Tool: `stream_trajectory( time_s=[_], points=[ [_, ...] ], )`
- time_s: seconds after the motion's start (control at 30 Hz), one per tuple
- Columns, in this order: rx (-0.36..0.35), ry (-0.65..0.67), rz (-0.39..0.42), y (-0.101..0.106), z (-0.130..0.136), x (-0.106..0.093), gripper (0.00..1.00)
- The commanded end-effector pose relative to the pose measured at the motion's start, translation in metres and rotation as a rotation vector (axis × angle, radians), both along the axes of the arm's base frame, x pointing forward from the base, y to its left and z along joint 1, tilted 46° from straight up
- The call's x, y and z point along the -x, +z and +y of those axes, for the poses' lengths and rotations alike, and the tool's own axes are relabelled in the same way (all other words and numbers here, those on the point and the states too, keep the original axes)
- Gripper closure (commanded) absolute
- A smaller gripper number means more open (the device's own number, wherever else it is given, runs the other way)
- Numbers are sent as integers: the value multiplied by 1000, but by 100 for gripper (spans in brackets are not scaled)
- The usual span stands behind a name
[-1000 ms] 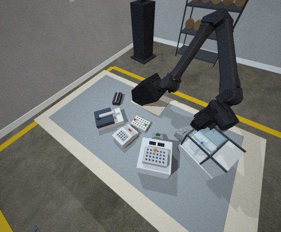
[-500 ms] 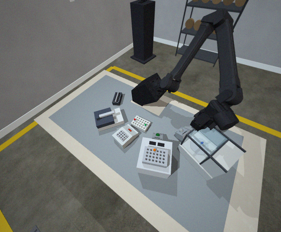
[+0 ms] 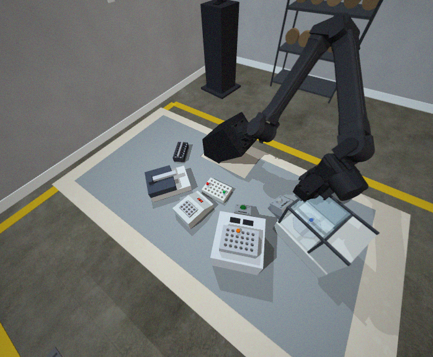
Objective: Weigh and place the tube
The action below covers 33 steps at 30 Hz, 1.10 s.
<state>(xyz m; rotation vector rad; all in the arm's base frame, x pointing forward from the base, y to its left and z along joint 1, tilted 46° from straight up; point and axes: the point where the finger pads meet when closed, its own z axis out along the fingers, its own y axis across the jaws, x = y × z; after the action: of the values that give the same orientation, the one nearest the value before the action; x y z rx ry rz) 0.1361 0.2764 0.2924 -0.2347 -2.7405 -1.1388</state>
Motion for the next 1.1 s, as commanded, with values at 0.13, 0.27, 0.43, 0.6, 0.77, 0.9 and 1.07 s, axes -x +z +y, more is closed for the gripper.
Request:
stream_trajectory(
  time_s=[0.13,0.27,0.43,0.6,0.77,0.9,1.07],
  points=[
    [2,-6,-10,-1,-9,1,94],
    [2,-6,-10,-1,-9,1,94],
    [2,-6,-10,-1,-9,1,94],
    [2,-6,-10,-1,-9,1,94],
    [2,-6,-10,-1,-9,1,94],
    [2,-6,-10,-1,-9,1,94],
    [-12,1,-21,19,4,-4,70]
  ],
)
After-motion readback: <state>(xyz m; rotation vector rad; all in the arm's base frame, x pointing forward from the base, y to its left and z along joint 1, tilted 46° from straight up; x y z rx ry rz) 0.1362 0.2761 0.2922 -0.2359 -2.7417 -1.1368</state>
